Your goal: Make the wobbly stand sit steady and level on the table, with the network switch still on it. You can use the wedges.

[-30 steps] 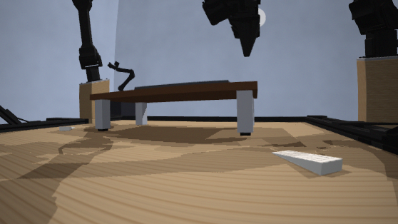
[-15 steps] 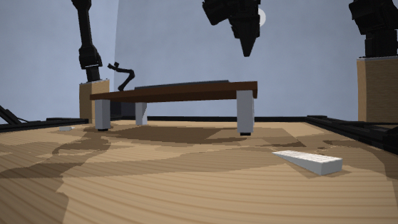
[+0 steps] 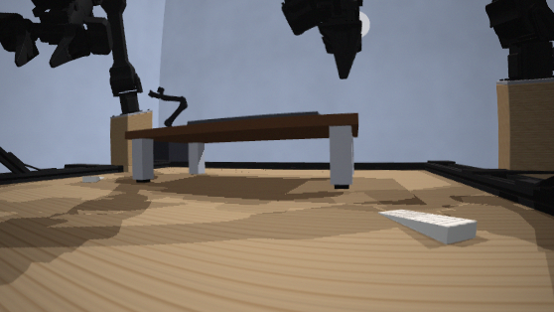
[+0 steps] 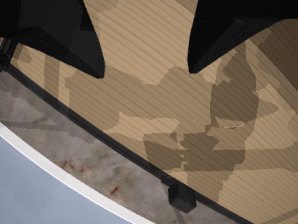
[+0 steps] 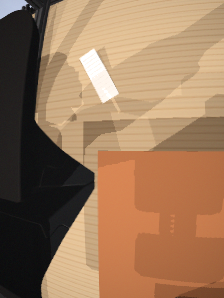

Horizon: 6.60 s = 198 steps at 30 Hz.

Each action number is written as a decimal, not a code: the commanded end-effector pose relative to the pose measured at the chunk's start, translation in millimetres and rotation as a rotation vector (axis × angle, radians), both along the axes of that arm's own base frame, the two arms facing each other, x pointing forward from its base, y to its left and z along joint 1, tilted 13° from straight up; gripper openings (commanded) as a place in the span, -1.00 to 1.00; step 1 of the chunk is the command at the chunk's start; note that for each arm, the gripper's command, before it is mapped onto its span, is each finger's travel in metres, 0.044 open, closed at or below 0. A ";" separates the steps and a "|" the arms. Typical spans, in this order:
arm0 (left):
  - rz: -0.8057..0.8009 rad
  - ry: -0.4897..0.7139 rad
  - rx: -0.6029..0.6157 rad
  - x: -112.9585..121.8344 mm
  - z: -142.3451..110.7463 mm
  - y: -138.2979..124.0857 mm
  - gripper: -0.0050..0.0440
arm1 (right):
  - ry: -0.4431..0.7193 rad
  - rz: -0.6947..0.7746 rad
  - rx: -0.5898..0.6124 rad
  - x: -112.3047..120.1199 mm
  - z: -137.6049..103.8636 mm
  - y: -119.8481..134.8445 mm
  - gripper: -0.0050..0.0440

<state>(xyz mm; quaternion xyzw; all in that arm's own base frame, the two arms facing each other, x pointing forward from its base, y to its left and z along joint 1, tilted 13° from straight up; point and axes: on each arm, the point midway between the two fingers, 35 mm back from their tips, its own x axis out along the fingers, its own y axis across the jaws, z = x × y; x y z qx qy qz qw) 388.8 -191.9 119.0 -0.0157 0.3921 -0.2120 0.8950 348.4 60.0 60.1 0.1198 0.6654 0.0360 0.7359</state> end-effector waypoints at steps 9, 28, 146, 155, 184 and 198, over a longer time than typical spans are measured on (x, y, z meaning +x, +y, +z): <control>-0.006 0.196 0.072 -37.0 -63.2 11.8 0.17 | 0.000 0.000 0.000 0.0 0.0 0.0 -0.80; -0.007 0.508 0.188 -114.5 -138.2 40.8 0.17 | 0.000 0.000 0.000 0.0 0.0 0.0 -0.80; -0.006 0.580 0.214 -133.8 -152.4 47.8 0.17 | 0.000 0.000 0.000 0.0 0.0 0.0 -0.80; -0.006 0.580 0.214 -133.8 -152.4 47.8 0.17 | 0.000 0.000 0.000 0.0 0.0 0.0 -0.80; -0.006 0.580 0.214 -133.8 -152.4 47.8 0.17 | 0.000 0.000 0.000 0.0 0.0 0.0 -0.80; -0.006 0.580 0.214 -133.8 -152.4 47.8 0.17 | 0.000 0.000 0.000 0.0 0.0 0.0 -0.80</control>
